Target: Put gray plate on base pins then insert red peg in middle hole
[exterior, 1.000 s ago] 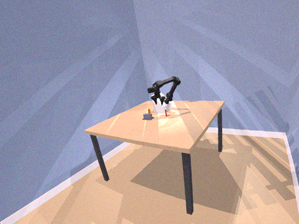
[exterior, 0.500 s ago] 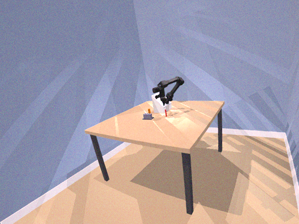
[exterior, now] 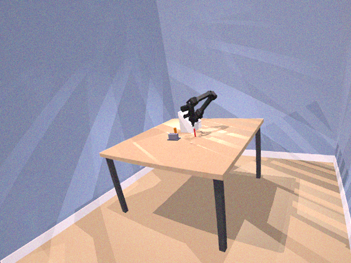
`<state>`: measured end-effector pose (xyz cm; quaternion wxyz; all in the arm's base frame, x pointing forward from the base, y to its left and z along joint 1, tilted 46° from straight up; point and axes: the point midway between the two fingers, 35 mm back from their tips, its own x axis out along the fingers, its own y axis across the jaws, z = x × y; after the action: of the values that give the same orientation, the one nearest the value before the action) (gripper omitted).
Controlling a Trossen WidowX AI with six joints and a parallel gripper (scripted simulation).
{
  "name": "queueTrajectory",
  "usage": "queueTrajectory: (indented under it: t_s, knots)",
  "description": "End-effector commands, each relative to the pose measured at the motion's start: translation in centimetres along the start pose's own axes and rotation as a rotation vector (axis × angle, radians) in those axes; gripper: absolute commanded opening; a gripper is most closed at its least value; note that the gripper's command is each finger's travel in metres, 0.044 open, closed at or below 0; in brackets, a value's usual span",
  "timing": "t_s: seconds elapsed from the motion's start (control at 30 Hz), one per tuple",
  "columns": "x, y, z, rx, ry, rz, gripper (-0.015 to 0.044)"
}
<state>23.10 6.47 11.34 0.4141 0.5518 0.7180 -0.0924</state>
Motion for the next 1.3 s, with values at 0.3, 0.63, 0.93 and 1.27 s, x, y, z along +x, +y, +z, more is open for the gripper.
queueTrajectory:
  t_s: [0.3,0.63,0.93,1.27]
  knots:
    - [2.5,0.2,-0.1,0.005,-0.004,0.010,0.0440]
    - [4.1,0.2,0.0,0.004,-0.005,0.009,0.0440]
    - [5.6,0.3,-0.1,0.005,-0.005,0.009,0.0440]
    - [7.2,0.2,-0.2,0.004,-0.002,0.011,0.0440]
